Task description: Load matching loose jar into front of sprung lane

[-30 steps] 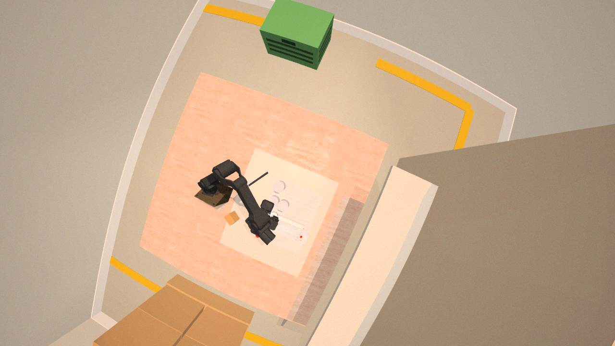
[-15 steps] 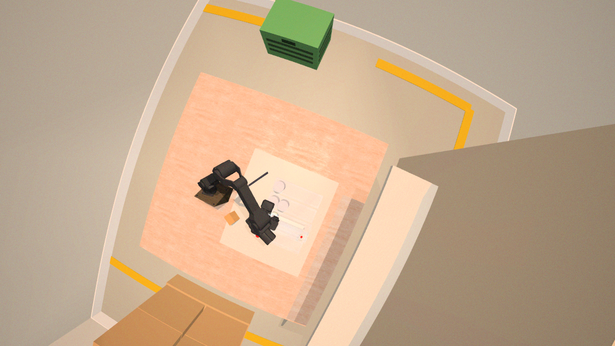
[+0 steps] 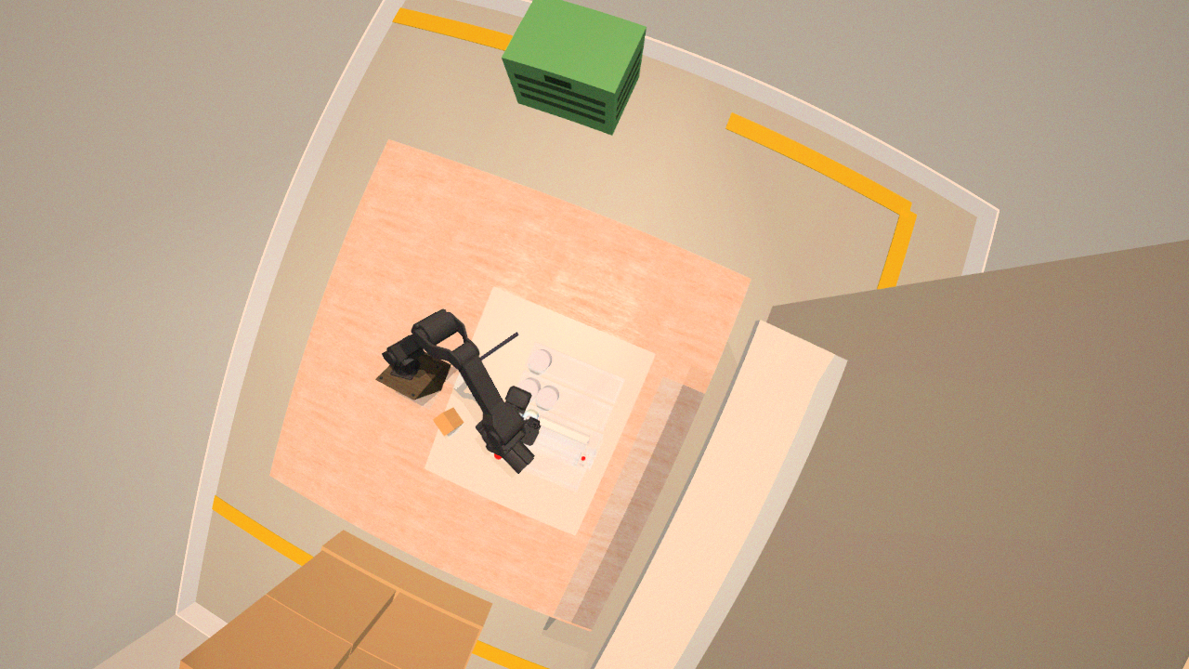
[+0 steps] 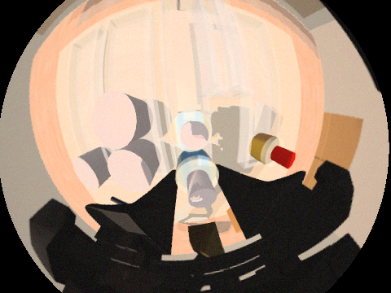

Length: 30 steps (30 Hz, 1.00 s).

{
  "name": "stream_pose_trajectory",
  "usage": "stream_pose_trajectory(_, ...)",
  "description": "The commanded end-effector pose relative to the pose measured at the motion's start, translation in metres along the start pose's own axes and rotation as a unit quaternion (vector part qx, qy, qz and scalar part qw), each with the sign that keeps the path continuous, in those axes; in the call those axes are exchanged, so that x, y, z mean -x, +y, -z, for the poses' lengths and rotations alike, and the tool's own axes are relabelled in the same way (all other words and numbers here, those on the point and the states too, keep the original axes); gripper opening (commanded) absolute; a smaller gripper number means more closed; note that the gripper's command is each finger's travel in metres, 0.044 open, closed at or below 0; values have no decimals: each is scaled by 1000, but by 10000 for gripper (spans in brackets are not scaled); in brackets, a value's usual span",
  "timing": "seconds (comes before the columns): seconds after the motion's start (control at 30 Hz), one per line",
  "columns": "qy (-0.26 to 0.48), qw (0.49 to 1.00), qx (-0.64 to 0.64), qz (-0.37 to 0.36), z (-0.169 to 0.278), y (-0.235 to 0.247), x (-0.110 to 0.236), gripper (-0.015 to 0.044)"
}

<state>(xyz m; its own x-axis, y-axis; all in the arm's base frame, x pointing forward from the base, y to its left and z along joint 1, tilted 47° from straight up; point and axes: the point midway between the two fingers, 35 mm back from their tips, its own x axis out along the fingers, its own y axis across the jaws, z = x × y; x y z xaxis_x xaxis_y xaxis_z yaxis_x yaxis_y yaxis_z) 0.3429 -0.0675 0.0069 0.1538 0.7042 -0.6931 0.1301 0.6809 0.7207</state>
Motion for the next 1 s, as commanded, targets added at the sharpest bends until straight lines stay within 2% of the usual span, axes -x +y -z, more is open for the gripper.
stream_pose_trajectory(0.0,-12,1000,6,-4,-7,2,0,0)
stream_pose_trajectory(0.97,-12,1000,6,-4,-6,2,-10,0)
